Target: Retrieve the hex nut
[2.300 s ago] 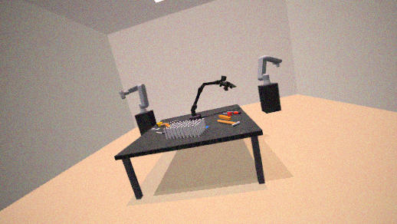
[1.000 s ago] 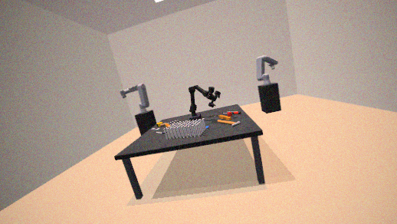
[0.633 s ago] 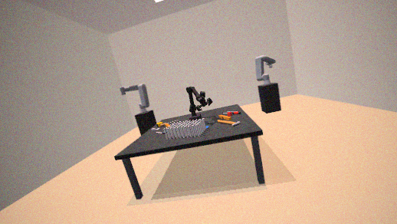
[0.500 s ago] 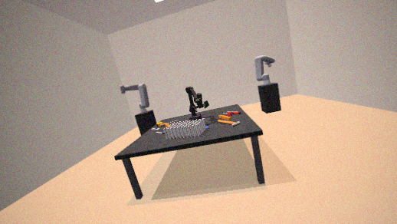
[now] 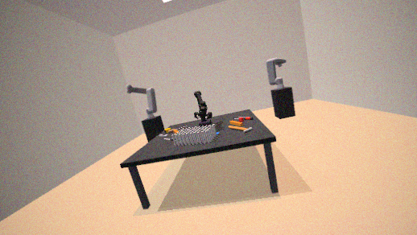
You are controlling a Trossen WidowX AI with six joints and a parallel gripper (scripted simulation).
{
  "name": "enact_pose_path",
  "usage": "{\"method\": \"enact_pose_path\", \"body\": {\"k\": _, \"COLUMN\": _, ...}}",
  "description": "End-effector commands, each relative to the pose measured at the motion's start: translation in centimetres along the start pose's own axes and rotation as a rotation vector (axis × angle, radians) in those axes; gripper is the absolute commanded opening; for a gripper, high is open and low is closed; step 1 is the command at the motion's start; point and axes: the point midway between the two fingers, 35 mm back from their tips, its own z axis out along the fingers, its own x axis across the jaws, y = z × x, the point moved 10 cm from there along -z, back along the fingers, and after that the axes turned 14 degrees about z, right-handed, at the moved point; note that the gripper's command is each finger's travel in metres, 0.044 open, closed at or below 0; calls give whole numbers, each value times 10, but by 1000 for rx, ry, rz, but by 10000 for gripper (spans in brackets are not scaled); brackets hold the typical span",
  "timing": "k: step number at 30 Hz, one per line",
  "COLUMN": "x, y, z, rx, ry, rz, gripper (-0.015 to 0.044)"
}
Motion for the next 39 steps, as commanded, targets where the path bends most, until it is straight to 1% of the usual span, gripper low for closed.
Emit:
{"method": "enact_pose_path", "body": {"k": 1, "x": -2, "y": -3, "z": -1, "rx": 6, "ry": -1, "rz": -14, "gripper": 440}}
{"method": "enact_pose_path", "body": {"k": 28, "x": -3, "y": -1, "z": -1, "rx": 3, "ry": -6, "rz": -13, "gripper": 440}}
{"method": "enact_pose_path", "body": {"k": 31, "x": -19, "y": 21, "z": 2, "rx": -28, "ry": -73, "rz": 16, "gripper": 440}}
{"method": "enact_pose_path", "body": {"k": 37, "x": -59, "y": 23, "z": 16, "rx": 37, "ry": -189, "rz": 216, "gripper": 440}}
{"method": "enact_pose_path", "body": {"k": 39, "x": -82, "y": 22, "z": 21, "rx": 65, "ry": -254, "rz": 328, "gripper": 440}}
